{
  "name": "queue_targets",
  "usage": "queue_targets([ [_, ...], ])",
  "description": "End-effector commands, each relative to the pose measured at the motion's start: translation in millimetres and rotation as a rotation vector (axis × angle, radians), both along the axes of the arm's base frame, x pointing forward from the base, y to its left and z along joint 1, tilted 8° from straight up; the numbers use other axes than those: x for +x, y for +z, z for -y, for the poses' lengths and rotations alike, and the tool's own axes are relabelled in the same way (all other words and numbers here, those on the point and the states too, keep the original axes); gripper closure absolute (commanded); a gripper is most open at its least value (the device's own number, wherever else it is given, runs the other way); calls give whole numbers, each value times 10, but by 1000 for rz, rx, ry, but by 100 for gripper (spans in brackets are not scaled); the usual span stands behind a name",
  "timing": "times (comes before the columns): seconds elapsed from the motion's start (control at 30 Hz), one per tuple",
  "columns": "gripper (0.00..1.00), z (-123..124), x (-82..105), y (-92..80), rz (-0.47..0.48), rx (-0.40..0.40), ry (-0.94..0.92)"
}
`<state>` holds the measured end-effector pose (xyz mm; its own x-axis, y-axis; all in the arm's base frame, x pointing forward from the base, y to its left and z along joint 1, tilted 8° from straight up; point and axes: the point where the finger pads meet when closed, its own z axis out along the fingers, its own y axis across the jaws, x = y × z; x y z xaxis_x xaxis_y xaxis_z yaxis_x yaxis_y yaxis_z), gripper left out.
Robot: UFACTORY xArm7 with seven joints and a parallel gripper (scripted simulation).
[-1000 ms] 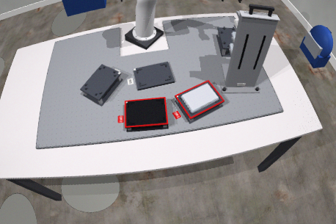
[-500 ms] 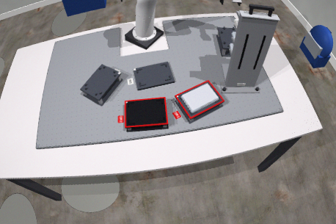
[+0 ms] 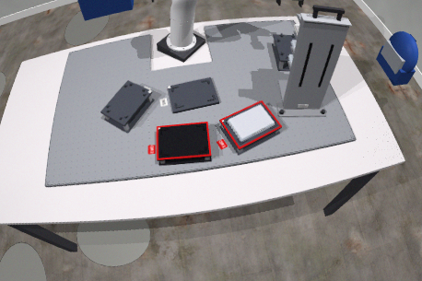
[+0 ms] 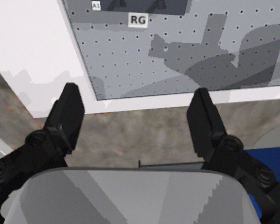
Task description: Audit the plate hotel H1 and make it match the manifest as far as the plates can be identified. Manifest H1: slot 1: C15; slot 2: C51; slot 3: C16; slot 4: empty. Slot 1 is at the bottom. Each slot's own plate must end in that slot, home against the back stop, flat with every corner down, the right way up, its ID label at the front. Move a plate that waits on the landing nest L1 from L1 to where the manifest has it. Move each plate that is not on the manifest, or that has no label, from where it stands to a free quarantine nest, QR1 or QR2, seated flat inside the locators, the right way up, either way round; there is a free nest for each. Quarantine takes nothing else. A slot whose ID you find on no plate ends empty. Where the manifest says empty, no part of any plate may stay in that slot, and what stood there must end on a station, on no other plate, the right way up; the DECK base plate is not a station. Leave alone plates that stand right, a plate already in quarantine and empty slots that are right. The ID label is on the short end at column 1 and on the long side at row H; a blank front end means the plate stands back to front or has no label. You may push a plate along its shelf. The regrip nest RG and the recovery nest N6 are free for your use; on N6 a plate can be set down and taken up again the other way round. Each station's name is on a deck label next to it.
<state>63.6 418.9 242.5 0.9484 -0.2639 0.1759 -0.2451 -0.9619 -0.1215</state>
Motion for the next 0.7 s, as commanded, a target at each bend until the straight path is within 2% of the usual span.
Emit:
queue_targets([
  [0.0, 0, -7, -1, 14, 71, -15, -10],
  [0.07, 0, -7, -1, 14, 71, -15, -10],
  [0.57, 0, -7, -2, 13, 311, -77, -41],
  [0.67, 0, -7, -2, 13, 327, -81, -43],
])
